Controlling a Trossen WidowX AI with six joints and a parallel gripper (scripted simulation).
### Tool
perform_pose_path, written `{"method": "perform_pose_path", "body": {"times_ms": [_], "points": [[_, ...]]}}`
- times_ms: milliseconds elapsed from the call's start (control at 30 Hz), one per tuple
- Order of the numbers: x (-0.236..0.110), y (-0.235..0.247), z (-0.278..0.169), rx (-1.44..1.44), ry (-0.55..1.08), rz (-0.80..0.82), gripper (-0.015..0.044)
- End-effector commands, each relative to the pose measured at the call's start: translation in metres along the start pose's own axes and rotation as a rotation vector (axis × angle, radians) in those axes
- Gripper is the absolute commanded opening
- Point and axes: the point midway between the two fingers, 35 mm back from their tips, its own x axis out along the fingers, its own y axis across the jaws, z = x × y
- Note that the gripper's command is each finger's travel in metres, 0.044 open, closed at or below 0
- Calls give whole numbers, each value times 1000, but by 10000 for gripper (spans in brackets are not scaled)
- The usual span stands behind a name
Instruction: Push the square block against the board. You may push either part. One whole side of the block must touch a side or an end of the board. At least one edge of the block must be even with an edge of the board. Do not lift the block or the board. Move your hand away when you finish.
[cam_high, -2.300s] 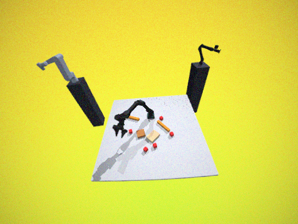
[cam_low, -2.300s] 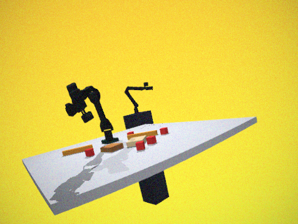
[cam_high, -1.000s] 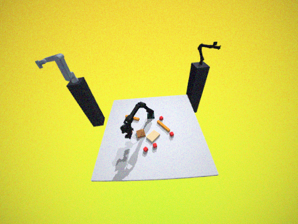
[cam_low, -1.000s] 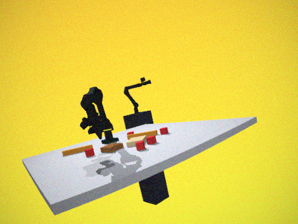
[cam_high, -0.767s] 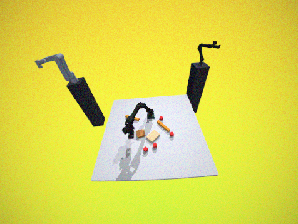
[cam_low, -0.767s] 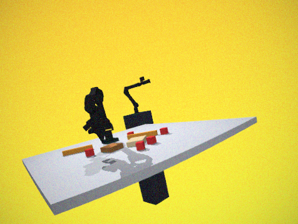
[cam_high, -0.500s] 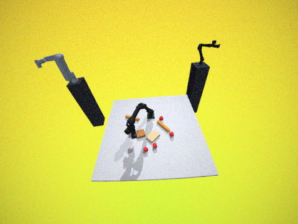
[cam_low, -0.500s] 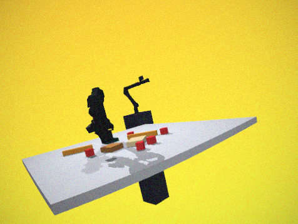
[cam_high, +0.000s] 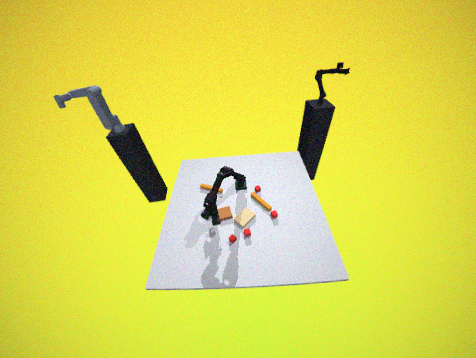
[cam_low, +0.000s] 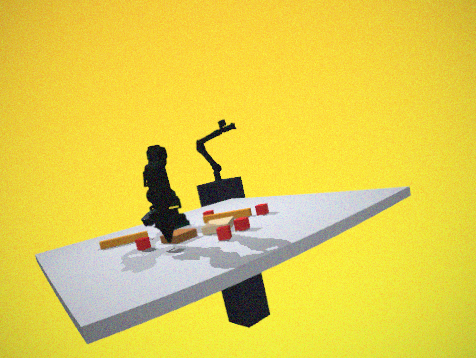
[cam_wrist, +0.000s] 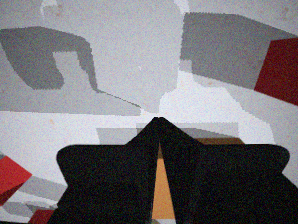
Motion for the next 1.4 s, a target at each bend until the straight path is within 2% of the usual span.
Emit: {"method": "perform_pose_path", "body": {"times_ms": [0, 1367], "points": [[8, -1, 0, -3, -5, -3, 0], [8, 2, -42, -3, -1, -3, 0]]}}
